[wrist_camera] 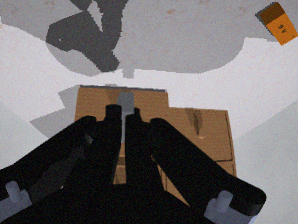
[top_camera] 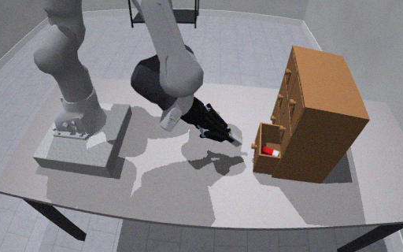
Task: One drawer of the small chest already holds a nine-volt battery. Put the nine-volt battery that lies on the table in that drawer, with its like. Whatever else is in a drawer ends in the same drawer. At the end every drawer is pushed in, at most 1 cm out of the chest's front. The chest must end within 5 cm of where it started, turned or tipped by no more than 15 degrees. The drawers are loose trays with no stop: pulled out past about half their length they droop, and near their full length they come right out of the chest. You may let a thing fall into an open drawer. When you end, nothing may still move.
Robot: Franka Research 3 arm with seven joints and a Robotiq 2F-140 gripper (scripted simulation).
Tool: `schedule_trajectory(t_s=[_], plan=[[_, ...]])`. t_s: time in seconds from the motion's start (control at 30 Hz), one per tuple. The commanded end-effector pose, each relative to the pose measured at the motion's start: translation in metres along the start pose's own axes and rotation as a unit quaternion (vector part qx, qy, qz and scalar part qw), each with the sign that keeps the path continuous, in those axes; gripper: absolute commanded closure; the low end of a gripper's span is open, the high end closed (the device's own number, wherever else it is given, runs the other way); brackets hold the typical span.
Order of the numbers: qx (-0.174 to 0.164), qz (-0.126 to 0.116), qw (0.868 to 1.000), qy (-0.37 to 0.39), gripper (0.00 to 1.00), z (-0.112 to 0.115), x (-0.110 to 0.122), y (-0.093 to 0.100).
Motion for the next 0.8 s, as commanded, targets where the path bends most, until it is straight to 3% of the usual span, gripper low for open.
schedule_trajectory(t_s=[0.0,0.77], plan=[[-0.004,-0.047,0.999,-0.017,1.0,-0.0013,0.0077,-0.0005],[-0.004,-0.047,0.999,-0.017,1.0,-0.0039,0.009,-0.0004]])
Point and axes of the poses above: the point where the finger pads meet when closed, its own y axis back along the fingers, its own x axis across the jaws, z = x × y, the point moved 8 cm from there along y, back along the fingers, and after that the axes turned 14 degrees about y, right-handed, at the moved point
